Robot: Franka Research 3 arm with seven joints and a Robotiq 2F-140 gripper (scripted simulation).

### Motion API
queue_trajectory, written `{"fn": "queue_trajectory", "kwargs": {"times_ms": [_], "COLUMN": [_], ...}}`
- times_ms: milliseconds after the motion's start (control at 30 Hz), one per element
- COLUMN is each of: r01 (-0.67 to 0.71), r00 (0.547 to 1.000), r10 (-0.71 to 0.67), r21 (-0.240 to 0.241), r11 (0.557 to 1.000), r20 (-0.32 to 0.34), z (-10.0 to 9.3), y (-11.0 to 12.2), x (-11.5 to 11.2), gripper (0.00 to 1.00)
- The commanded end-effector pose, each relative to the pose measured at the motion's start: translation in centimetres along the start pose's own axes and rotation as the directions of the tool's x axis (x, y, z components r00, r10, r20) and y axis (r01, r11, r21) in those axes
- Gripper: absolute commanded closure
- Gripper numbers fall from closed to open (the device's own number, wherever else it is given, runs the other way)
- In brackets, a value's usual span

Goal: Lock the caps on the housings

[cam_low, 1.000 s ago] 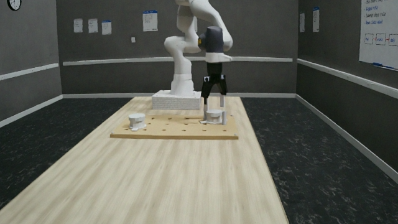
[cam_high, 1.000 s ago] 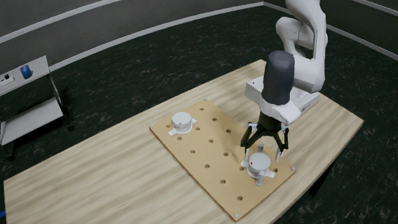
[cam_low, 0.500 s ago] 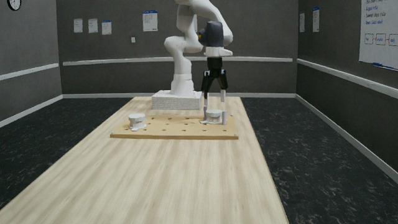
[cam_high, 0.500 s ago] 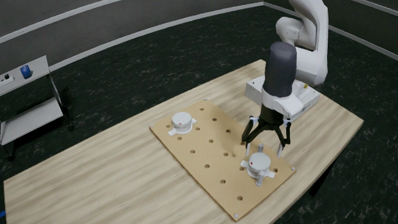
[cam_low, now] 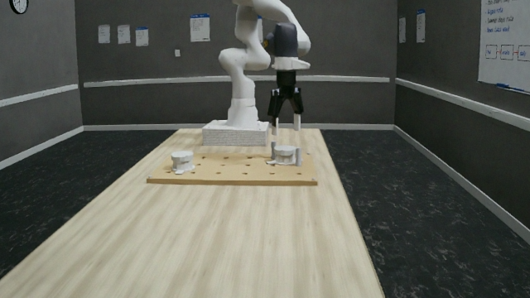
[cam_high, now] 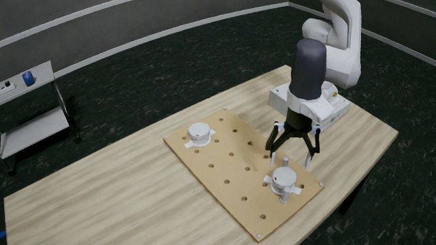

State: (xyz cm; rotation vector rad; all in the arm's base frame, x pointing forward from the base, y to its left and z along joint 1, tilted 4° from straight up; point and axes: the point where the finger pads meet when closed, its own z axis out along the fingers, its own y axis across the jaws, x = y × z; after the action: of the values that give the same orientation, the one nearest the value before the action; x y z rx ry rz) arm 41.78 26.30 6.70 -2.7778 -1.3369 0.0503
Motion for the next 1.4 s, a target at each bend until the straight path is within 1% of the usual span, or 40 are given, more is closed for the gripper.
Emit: {"fn": "queue_trajectory", "kwargs": {"times_ms": [0,300,333,367,400,433,500,533,667,1367], "r01": [0.002,0.007,0.04,0.105,0.197,0.296,0.296,0.376,0.477,0.477], "r00": [1.0,1.0,0.999,0.994,0.98,0.955,0.955,0.927,0.879,0.879], "r10": [-0.002,-0.007,-0.04,-0.105,-0.197,-0.296,-0.296,-0.376,-0.477,-0.477], "r21": [0.005,0.005,0.005,0.005,0.006,0.006,0.006,0.006,0.007,0.007], "r11": [1.0,1.0,0.999,0.994,0.98,0.955,0.955,0.927,0.879,0.879], "r20": [0.006,0.006,0.006,0.006,0.005,0.005,0.005,0.004,0.003,0.003], "z": [-0.22,-0.37,-0.36,-0.36,-0.36,-0.35,-0.35,-0.35,-0.34,-0.34], "y": [0.06,0.06,0.09,0.16,0.25,0.35,0.35,0.44,0.55,0.55], "x": [-0.25,-0.25,-0.24,-0.21,-0.17,-0.13,-0.13,-0.09,-0.04,-0.04], "gripper": [0.22,0.22,0.22,0.22,0.22,0.22,0.22,0.22,0.22,0.22]}}
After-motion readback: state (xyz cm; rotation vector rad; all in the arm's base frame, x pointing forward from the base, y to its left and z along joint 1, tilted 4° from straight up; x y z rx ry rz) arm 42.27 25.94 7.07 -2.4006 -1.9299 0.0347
